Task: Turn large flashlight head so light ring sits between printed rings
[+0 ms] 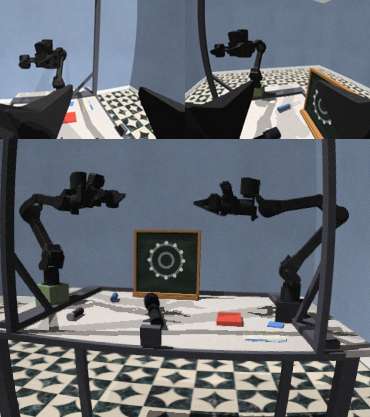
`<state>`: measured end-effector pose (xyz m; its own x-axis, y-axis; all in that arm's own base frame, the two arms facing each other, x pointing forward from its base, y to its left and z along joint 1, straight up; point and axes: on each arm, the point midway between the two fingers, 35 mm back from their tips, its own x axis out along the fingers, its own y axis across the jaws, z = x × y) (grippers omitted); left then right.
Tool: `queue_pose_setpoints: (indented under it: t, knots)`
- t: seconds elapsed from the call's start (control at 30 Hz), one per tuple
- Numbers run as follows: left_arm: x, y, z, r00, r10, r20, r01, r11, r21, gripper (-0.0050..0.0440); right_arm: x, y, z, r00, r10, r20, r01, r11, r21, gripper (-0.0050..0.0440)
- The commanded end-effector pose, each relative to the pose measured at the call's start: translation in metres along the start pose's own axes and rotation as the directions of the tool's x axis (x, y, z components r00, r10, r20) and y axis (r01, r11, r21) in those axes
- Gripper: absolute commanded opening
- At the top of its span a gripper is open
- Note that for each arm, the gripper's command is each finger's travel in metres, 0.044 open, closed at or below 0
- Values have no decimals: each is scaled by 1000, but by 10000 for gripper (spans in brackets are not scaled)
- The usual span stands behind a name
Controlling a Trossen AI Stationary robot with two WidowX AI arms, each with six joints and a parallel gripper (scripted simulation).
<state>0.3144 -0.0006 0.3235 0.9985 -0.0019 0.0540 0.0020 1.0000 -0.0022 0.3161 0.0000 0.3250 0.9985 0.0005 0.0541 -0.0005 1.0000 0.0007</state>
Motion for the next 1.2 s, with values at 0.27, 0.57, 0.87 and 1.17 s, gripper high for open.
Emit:
queue_pose_setpoints:
  t: [0.27, 0.57, 0.87, 1.17]
  knots:
    - [0, 0, 5, 1000, -1, 12, 1, 1000, 6, 384, 13, 6, 6, 999, 17, -45, -20, 997, -72, 374]
    - [0, 0, 5, 1000, -1, 12, 1, 1000, 6, 384, 51, 25, -17, 964, 65, -257, -138, 951, -277, 374]
    - [0, 0, 5, 1000, -1, 12, 1, 1000, 6, 384, 91, 56, -56, 852, 118, -509, -387, 797, -463, 374]
    - [0, 0, 5, 1000, -1, 12, 1, 1000, 6, 384, 112, 83, -92, 721, 142, -679, -606, 604, -517, 374]
